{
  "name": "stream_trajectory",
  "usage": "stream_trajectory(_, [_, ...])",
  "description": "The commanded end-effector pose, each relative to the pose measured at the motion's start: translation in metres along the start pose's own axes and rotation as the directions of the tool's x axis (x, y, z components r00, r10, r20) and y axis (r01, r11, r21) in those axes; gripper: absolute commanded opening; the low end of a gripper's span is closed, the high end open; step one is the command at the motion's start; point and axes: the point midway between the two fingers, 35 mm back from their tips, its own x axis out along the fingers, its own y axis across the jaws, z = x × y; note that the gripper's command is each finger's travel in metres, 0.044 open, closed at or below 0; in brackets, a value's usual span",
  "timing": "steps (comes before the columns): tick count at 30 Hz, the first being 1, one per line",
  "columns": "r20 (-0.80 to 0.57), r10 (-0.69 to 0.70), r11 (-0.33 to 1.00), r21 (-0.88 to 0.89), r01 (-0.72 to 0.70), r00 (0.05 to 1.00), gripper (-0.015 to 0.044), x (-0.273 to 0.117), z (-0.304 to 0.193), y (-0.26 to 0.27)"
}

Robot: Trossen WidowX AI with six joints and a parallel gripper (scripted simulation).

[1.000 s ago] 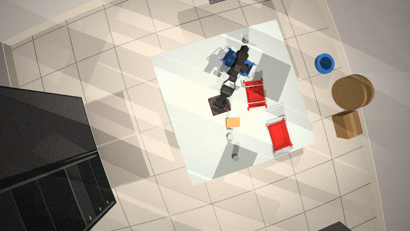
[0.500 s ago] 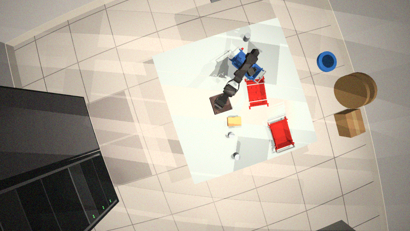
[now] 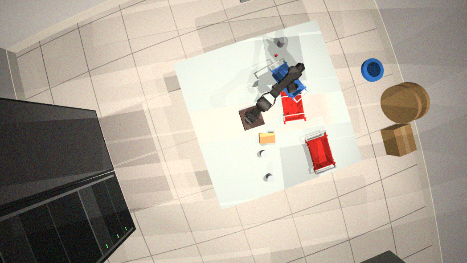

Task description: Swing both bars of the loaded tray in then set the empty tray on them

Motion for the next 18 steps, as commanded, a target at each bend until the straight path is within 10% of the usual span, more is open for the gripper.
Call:
stream_trajectory(1, [-0.003, 0.012, 0.999, 0.053, -0.012, 1.000, 0.0000, -0.003, 0.015, 0.004])
stream_trajectory(18, [0.001, 0.013, 0.966, 0.257, -0.012, 1.000, 0.0000, -0.003, 0.081, 0.005])
